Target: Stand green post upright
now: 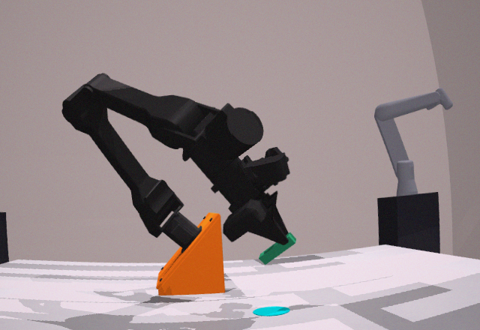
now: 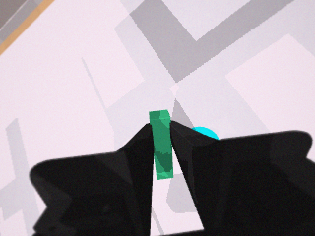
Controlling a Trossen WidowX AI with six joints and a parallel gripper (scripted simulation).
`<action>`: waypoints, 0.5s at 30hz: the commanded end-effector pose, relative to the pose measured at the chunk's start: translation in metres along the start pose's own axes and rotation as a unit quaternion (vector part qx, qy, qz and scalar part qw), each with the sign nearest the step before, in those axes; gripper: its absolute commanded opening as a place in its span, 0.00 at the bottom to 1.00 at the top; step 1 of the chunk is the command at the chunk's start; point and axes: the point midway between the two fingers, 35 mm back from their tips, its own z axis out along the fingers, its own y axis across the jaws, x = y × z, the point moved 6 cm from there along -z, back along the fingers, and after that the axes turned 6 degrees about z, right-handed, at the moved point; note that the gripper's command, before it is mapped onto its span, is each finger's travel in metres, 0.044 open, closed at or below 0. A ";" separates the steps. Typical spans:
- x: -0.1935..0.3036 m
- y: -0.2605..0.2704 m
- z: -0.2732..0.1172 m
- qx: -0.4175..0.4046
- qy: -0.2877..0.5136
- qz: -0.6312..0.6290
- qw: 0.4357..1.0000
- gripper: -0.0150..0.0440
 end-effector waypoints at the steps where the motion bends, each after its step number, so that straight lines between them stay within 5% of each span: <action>1: 0.004 -0.001 0.001 -0.007 -0.016 -0.003 1.000 0.29; 15: 0.010 -0.003 0.002 -0.019 -0.065 -0.010 0.998 0.29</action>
